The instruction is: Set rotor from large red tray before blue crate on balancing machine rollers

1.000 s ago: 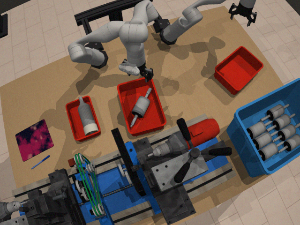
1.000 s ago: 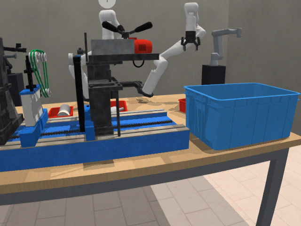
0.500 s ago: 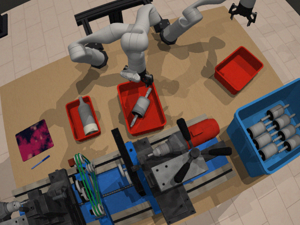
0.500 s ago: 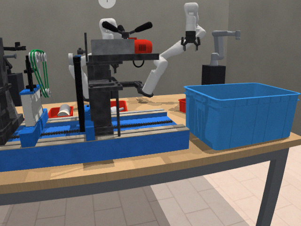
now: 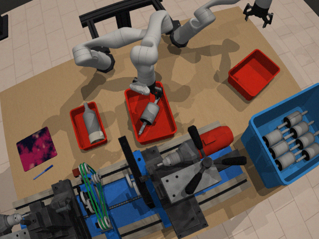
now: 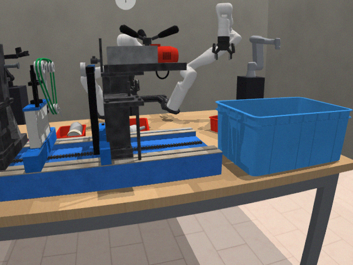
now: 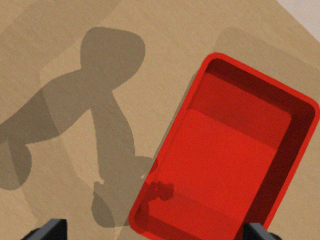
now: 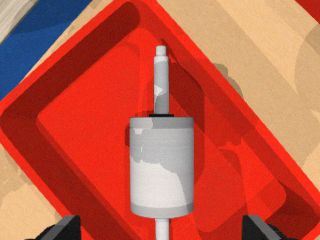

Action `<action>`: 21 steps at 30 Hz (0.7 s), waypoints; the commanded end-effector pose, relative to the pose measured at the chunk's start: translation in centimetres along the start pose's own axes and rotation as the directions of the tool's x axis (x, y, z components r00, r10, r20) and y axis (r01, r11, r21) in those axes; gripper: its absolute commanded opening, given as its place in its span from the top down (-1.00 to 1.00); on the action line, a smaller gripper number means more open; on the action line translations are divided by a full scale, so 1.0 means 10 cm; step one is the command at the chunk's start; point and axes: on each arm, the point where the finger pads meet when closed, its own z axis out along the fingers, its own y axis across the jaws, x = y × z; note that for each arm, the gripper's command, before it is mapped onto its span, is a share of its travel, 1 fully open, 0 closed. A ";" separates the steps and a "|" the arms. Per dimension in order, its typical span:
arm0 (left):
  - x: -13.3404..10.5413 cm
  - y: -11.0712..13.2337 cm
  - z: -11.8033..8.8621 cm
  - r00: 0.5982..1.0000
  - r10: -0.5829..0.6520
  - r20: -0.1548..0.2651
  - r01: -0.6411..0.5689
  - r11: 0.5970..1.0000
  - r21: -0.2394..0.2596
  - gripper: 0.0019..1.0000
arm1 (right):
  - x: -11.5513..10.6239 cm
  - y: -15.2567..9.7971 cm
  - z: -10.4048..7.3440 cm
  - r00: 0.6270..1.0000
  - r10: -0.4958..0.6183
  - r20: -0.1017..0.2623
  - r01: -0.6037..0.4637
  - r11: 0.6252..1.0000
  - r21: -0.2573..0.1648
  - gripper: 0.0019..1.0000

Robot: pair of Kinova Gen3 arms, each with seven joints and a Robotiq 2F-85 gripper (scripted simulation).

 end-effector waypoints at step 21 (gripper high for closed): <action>0.00 0.00 0.00 1.000 0.000 0.000 0.000 1.000 -0.001 -1.00 | 0.00 -0.01 0.96 1.000 -0.001 0.000 0.001 1.000 0.002 -0.89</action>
